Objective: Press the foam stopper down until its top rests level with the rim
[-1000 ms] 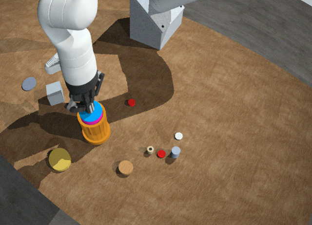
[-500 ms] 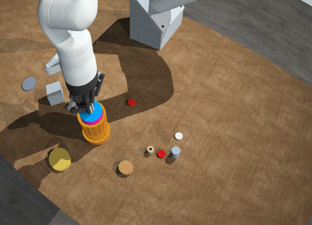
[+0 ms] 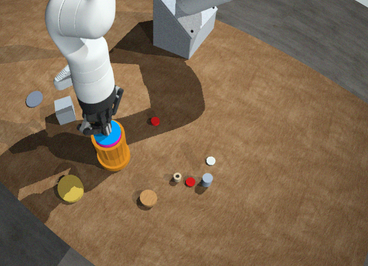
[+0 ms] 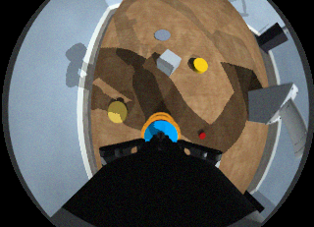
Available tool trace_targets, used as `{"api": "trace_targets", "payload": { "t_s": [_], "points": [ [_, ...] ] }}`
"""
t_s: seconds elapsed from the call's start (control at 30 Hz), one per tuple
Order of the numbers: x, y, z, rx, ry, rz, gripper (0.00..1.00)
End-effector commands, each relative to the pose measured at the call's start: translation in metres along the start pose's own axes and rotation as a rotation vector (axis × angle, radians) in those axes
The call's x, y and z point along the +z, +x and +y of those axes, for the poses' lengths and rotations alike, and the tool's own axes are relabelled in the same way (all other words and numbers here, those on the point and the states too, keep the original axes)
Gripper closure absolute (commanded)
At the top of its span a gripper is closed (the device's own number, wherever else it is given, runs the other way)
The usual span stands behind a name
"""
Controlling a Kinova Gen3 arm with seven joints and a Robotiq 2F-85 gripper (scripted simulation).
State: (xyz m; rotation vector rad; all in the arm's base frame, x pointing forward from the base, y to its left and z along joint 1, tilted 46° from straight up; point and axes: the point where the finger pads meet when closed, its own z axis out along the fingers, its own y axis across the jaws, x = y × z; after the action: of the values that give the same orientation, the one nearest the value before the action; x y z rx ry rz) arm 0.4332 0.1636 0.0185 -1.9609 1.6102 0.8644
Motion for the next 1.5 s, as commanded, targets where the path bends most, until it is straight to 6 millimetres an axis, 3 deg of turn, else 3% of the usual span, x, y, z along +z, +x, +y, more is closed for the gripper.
{"api": "trace_targets", "payload": {
  "t_s": [0.0, 1.47],
  "points": [
    [0.001, 0.0, 0.0, 0.0, 0.0, 0.0, 1.0],
    [0.018, 0.0, 0.0, 0.0, 0.0, 0.0, 1.0]
  ]
}}
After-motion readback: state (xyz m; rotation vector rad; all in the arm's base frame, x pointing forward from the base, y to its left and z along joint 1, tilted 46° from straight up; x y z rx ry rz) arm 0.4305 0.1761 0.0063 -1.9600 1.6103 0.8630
